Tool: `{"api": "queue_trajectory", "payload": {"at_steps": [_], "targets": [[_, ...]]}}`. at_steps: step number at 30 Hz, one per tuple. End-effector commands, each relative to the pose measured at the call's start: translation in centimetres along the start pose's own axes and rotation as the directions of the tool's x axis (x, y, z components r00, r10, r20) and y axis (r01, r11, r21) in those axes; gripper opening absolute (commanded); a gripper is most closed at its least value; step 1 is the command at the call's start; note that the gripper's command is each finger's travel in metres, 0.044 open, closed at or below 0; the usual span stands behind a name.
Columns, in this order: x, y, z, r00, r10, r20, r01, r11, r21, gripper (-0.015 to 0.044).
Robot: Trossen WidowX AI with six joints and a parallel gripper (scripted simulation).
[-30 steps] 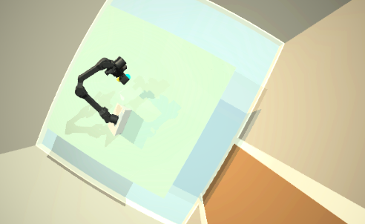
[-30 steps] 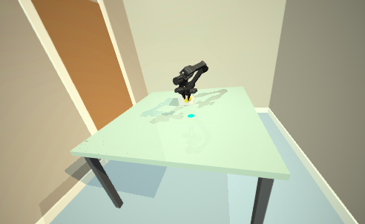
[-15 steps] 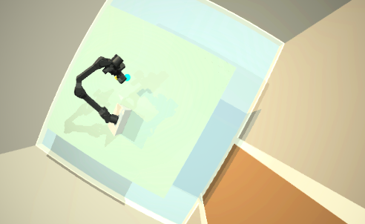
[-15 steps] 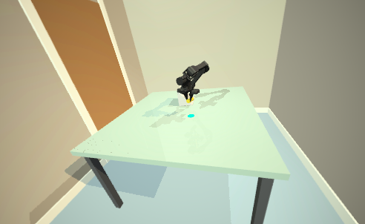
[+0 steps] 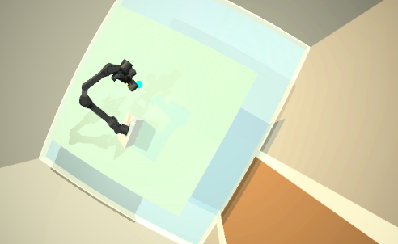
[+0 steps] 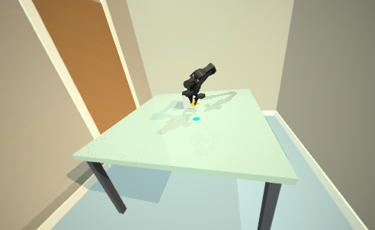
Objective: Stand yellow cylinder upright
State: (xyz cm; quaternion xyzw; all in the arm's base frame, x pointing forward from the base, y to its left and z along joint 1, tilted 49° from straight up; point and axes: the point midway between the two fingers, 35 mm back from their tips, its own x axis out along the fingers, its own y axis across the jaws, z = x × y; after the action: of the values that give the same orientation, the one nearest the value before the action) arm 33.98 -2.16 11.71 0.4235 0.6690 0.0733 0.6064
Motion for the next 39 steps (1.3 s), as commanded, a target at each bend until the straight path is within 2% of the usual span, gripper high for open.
{"api": "queue_trajectory", "payload": {"at_steps": [1,39], "targets": [[0.3,-0.2,-0.1,1.0,-0.021,0.009,0.021,1.0,0.003,0.0105],[2.2,-1.2,-0.1,0.967,-0.189,0.169,0.195,0.981,-0.021,0.0105]]}}
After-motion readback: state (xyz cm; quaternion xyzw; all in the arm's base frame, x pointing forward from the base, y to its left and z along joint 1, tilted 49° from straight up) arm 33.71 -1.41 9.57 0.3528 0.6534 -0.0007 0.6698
